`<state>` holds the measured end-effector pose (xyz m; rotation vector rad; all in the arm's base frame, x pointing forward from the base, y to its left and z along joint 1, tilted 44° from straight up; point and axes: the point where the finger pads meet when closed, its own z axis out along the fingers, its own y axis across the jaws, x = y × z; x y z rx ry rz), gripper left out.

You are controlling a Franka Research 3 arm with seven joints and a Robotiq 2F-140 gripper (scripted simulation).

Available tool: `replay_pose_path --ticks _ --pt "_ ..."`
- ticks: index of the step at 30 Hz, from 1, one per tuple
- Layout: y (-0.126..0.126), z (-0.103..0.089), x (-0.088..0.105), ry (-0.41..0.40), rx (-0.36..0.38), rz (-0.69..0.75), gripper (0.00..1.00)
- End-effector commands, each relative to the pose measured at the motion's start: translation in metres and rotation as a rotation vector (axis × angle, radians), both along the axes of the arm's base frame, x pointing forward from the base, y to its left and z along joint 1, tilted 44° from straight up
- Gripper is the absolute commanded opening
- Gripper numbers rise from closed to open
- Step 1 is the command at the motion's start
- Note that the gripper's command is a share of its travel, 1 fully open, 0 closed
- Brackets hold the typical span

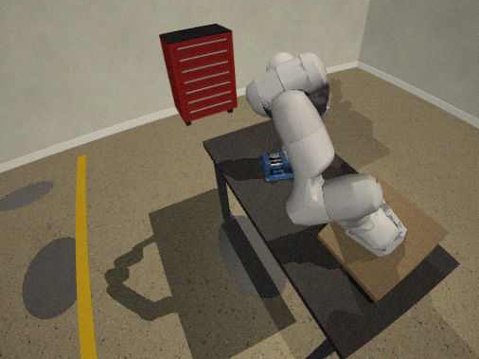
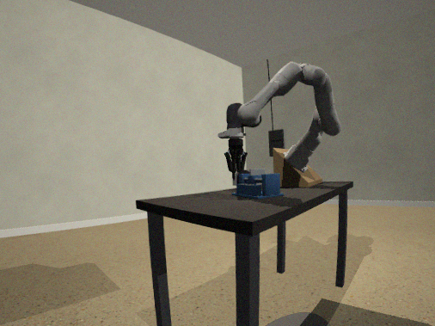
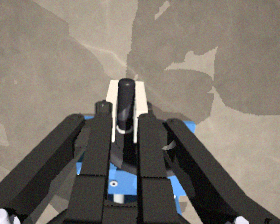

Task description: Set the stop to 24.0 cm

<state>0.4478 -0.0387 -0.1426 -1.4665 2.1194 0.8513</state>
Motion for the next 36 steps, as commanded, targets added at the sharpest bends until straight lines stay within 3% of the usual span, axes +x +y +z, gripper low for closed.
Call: replay_pose_path --ticks 1,18,36 --pt "0.008 -0.005 -0.008 0.001 0.006 0.007 0.04" --pt "0.016 -0.004 -0.026 0.001 0.006 0.007 0.04" --pt "0.013 0.011 -0.047 0.001 0.006 0.007 0.04"
